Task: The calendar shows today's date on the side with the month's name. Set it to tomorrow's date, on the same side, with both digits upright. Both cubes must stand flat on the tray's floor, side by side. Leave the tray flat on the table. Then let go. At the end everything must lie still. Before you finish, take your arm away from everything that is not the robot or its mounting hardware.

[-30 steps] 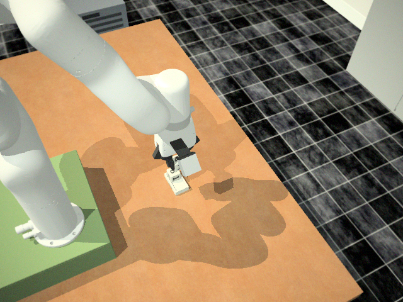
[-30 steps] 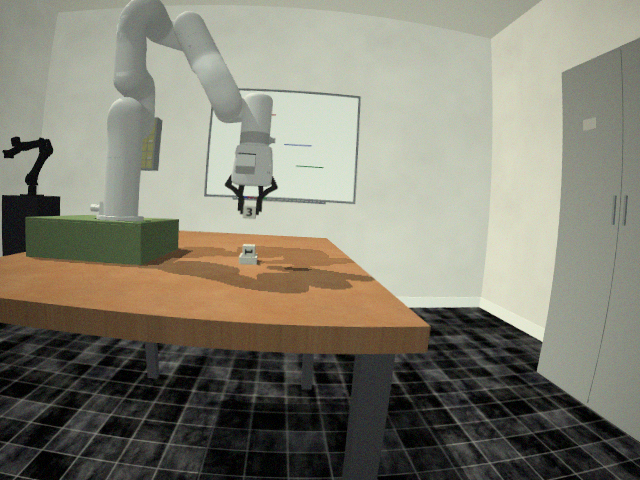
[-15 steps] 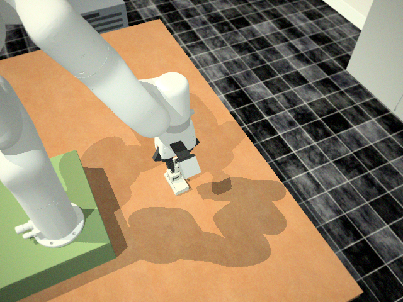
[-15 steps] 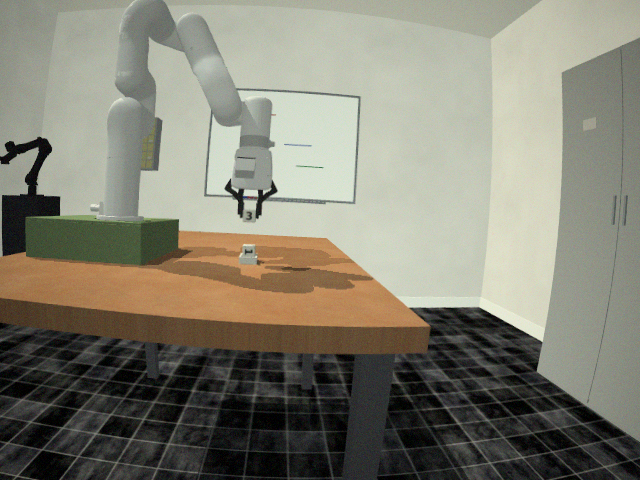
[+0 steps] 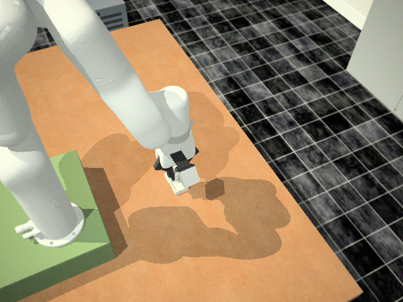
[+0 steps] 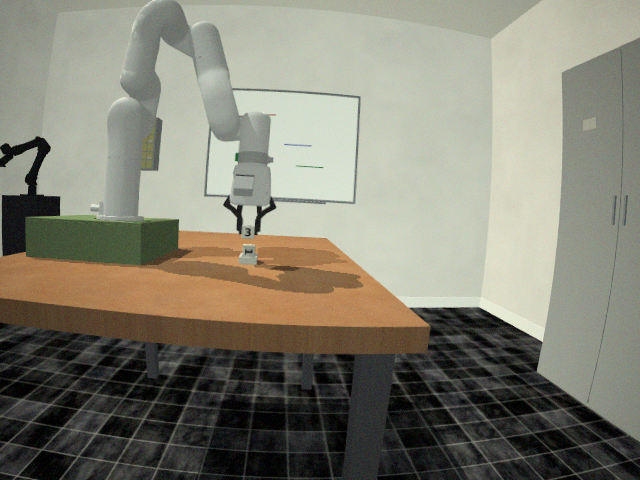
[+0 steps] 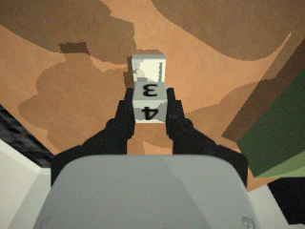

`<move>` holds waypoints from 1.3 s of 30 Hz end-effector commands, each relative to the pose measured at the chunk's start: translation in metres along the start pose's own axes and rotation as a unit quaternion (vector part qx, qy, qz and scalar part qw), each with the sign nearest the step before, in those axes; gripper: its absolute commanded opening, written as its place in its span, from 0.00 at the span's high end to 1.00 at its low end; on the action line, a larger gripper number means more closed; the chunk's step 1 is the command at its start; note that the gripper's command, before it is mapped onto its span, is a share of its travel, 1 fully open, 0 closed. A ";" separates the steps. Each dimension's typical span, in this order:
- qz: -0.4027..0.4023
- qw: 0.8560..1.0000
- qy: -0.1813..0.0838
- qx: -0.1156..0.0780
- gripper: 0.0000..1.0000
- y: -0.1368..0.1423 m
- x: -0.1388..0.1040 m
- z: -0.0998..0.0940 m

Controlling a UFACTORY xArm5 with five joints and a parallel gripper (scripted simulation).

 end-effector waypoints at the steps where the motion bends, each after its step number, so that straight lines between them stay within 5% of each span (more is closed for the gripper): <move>1: 0.000 1.000 0.000 0.002 0.71 -0.002 -0.001 0.010; 39: 0.000 1.000 0.000 0.002 0.71 -0.002 -0.001 0.015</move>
Point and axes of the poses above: the point where the finger pads meet when closed, its own z axis out along the fingers, its own y axis across the jaws, x = y × z, the point moved 7 cm from there along -z, back along the fingers, and after that the axes turned 5 degrees about z, right-handed, at the moved point
